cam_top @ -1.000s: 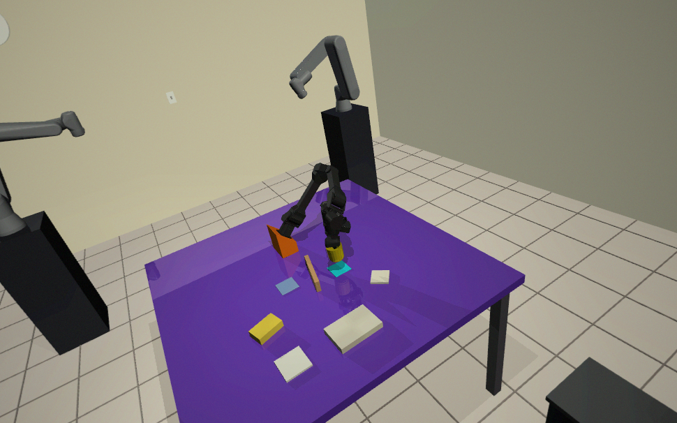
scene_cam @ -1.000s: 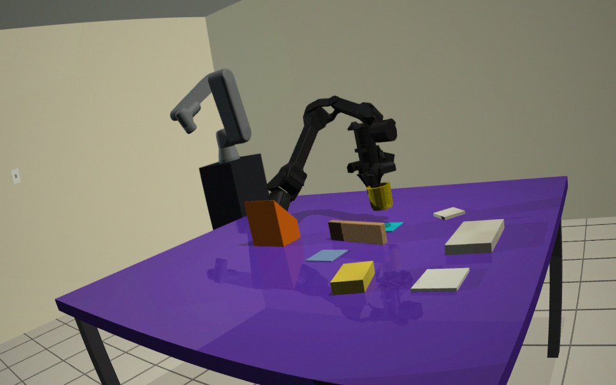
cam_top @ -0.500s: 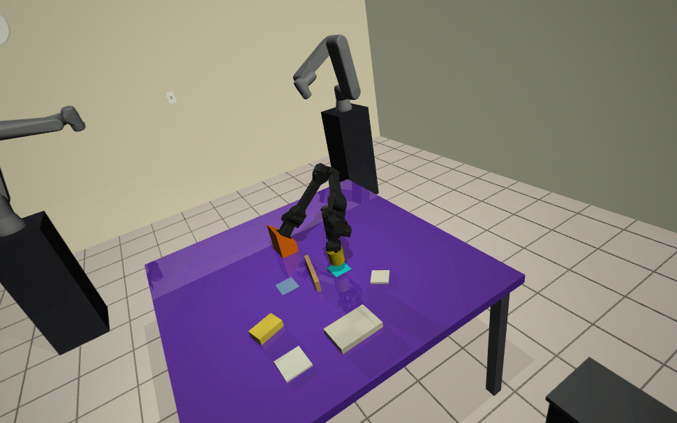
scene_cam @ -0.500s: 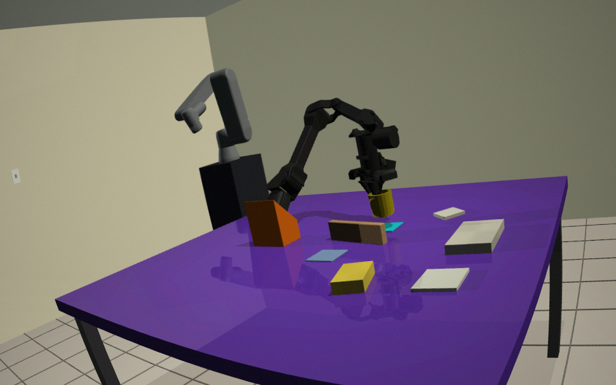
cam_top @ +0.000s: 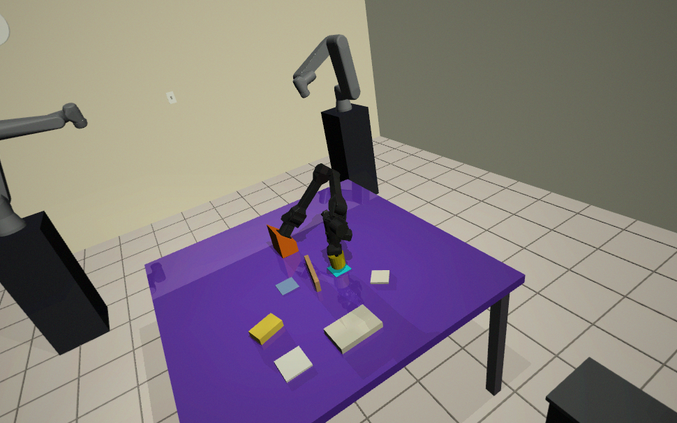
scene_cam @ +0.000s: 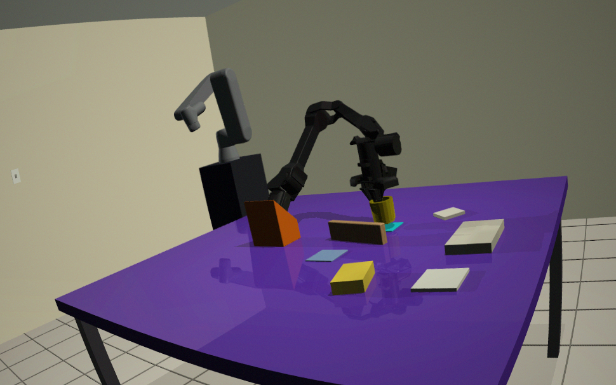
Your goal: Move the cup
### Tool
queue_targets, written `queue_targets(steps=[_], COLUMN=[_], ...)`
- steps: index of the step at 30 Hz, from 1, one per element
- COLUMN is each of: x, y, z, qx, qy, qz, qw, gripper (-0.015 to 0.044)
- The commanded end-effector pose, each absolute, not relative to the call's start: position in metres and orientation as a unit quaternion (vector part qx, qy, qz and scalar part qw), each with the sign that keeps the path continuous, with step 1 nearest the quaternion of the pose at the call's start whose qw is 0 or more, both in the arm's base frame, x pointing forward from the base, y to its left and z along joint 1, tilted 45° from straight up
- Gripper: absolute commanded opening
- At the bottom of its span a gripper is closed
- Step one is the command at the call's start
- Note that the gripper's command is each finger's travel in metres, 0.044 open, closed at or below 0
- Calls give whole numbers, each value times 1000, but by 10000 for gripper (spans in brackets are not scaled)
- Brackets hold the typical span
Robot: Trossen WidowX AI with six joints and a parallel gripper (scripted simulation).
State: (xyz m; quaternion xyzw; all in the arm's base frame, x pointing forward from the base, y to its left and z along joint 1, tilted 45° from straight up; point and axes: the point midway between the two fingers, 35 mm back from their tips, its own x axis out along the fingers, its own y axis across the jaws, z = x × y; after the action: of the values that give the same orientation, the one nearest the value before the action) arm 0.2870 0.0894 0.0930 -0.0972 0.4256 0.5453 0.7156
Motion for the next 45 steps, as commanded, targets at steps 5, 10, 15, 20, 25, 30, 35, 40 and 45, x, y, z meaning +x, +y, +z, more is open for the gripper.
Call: queue_targets(steps=[5, 10, 15, 20, 25, 30, 35, 40, 45], x=[286, 286, 286, 286, 286, 286, 287, 287, 286], y=[98, 96, 96, 96, 96, 96, 93, 88, 82], z=[85, 87, 87, 87, 87, 87, 90, 95, 99], qx=[-93, -97, -97, -97, -97, -97, -97, -96, -96], qy=[426, 425, 425, 425, 425, 425, 426, 426, 426], qz=[546, 546, 546, 546, 546, 546, 546, 546, 545], qw=[716, 715, 715, 715, 715, 715, 715, 715, 715], gripper=[0, 0, 0, 26, 147, 147, 147, 147, 147])
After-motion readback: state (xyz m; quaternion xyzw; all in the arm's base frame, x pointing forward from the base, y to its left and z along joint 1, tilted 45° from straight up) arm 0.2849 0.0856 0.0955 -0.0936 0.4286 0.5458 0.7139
